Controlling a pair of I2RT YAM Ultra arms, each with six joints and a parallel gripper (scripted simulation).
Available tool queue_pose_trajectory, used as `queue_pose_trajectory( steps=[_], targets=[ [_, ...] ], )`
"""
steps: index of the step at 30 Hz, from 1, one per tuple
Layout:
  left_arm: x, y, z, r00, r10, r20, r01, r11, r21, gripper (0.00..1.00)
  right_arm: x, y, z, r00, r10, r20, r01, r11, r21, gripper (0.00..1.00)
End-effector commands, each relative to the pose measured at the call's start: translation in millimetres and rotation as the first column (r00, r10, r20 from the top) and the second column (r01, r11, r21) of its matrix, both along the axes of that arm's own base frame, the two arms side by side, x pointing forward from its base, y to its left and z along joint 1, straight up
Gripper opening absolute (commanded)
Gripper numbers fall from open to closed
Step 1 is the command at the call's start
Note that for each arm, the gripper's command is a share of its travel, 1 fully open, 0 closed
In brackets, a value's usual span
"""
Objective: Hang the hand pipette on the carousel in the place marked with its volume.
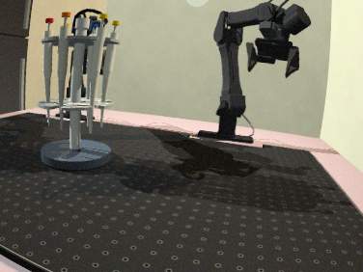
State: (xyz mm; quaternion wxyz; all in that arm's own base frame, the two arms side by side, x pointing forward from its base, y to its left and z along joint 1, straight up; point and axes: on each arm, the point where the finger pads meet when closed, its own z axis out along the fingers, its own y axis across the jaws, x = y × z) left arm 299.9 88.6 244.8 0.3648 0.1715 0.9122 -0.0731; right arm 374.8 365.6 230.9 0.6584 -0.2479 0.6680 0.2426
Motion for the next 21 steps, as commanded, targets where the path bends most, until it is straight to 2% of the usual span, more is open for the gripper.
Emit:
queue_pose_trajectory(
  steps=[1,2,3,21],
  targets=[
    [3.6,2.3,8.0,0.999,-0.005,0.033,0.005,1.000,0.005,1.00,-3.0,3.7,34.3,0.999,0.011,0.053,-0.014,0.998,0.058,0.50],
    [3.6,2.3,8.0,0.999,-0.005,0.033,0.005,1.000,0.005,1.00,-3.0,3.7,34.3,0.999,0.011,0.053,-0.014,0.998,0.058,0.50],
    [3.6,2.3,8.0,0.999,-0.005,0.033,0.005,1.000,0.005,1.00,-3.0,3.7,34.3,0.999,0.011,0.053,-0.014,0.998,0.058,0.12],
    [3.6,2.3,8.0,0.999,-0.005,0.033,0.005,1.000,0.005,1.00,-1.9,2.5,33.8,0.999,0.003,0.051,-0.005,0.998,0.057,0.12]
  ],
)
